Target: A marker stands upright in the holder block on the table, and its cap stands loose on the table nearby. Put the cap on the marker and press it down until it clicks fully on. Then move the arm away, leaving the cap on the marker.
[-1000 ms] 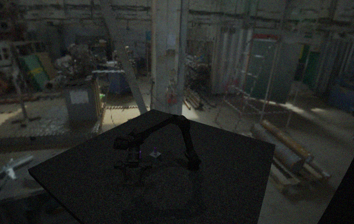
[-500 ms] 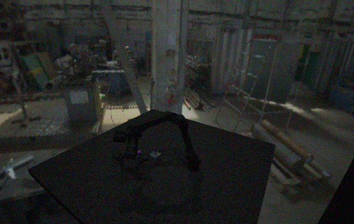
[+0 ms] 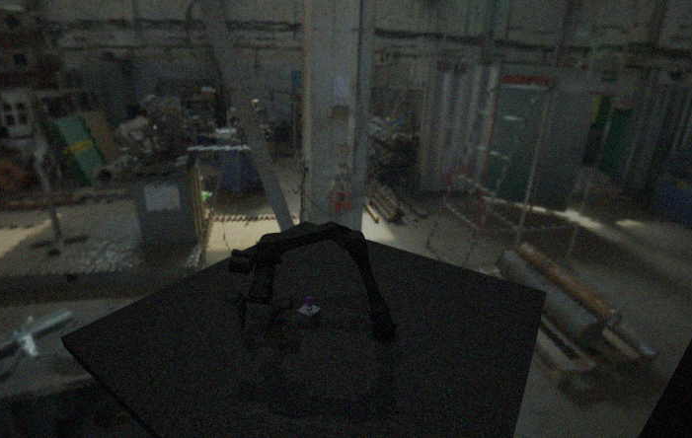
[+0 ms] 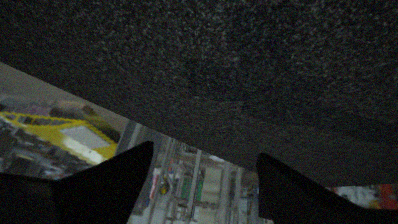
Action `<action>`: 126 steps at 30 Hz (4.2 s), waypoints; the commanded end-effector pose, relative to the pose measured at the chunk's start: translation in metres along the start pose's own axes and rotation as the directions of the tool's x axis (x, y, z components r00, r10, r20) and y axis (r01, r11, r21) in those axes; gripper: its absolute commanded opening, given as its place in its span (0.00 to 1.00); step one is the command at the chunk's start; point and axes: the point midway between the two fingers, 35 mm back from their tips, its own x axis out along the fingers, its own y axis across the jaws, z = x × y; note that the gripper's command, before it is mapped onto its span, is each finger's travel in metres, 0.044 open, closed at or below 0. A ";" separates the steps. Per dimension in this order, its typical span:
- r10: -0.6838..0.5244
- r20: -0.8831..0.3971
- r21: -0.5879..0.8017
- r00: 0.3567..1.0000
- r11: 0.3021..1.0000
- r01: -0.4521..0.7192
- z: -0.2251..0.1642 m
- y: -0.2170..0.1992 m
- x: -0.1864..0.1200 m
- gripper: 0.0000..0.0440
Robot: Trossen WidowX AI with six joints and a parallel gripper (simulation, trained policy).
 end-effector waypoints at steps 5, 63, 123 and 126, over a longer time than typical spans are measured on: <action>0.015 0.061 0.011 0.998 1.000 -0.016 0.029 0.008 -0.017 0.74; -0.070 0.475 0.030 0.877 0.998 0.063 0.201 0.000 -0.107 0.75; -0.145 0.639 -0.143 0.755 0.942 0.302 0.201 -0.035 -0.136 0.17; -0.149 0.634 -0.142 0.759 0.942 0.303 0.196 -0.042 -0.145 0.17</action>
